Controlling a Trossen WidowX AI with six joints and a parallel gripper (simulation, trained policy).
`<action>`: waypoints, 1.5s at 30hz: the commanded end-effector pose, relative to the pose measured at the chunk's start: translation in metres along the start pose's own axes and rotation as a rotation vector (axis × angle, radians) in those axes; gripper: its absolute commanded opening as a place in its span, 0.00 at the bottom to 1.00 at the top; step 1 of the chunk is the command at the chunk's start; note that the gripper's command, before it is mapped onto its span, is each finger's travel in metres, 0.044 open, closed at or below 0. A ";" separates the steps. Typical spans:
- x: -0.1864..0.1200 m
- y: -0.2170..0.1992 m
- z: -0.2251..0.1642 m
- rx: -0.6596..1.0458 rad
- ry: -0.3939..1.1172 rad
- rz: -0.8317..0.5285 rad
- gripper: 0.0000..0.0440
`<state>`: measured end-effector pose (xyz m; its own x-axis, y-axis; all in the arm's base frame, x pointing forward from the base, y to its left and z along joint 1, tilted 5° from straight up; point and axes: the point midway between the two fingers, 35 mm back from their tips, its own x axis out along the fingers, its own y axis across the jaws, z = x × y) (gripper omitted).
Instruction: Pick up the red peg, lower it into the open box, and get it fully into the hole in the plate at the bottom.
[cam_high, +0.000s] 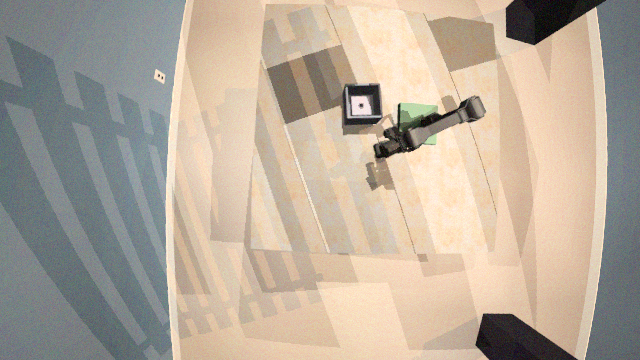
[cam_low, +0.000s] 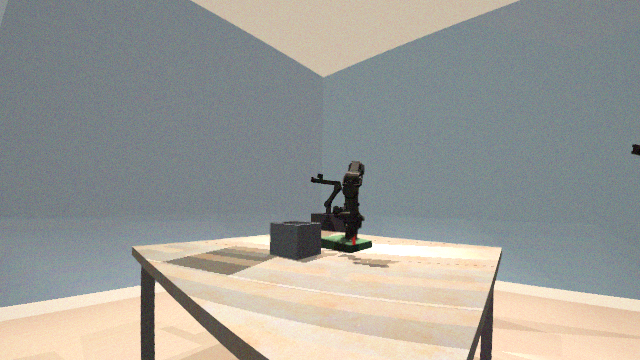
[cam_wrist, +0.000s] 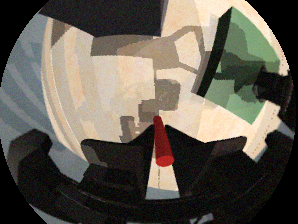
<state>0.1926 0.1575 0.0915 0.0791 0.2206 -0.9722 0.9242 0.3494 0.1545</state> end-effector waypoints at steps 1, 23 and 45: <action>-0.017 0.010 0.000 -0.014 0.008 0.049 0.00; -0.103 0.039 0.059 0.000 -0.137 0.212 0.00; -0.117 0.040 0.131 0.098 -0.229 0.141 0.00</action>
<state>0.2652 0.0331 0.1879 0.2852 0.0551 -0.9569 0.9264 0.2402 0.2900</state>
